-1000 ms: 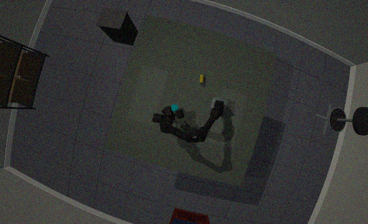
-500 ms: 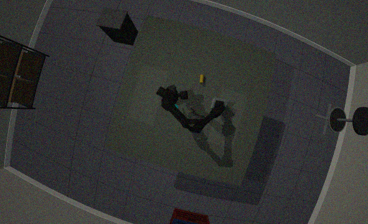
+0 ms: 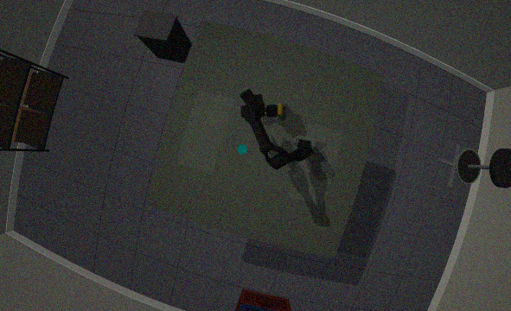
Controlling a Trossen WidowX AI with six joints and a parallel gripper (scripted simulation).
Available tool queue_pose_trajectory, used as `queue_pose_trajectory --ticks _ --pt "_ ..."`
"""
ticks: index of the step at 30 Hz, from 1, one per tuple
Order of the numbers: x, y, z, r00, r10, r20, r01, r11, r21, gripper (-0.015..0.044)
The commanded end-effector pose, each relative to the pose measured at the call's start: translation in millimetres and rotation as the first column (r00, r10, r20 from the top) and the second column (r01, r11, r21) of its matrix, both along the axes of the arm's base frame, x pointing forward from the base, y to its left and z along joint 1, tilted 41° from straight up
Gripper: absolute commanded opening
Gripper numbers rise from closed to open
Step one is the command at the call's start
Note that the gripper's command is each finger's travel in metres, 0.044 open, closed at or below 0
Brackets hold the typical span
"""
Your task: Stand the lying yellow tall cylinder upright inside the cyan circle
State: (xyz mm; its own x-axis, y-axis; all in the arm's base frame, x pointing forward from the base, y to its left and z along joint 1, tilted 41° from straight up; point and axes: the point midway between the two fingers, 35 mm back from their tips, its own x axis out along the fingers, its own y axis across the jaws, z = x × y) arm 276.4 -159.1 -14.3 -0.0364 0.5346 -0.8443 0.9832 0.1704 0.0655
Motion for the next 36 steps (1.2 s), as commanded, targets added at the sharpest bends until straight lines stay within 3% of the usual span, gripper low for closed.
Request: queue_pose_trajectory --ticks 1,14,19,29,34,36 --pt "-30.0 -21.8 -18.5 0.999 -0.032 -0.011 0.033 0.999 0.032 0.0309" --pt "-113.2 -62.1 -57.8 0.990 -0.144 0.005 0.143 0.982 0.121 0.0309" --pt "-115.3 -61.7 -60.4 0.989 -0.148 0.006 0.146 0.982 0.123 0.0309" --pt "-107.8 3.1 -139.2 0.989 -0.148 0.009 0.145 0.981 0.126 0.0309" --pt "-108.2 8.2 -143.7 0.989 -0.148 0.009 0.145 0.981 0.126 0.0309" --pt "-108.2 8.2 -143.7 0.989 -0.148 0.009 0.145 0.981 0.126 0.0257"
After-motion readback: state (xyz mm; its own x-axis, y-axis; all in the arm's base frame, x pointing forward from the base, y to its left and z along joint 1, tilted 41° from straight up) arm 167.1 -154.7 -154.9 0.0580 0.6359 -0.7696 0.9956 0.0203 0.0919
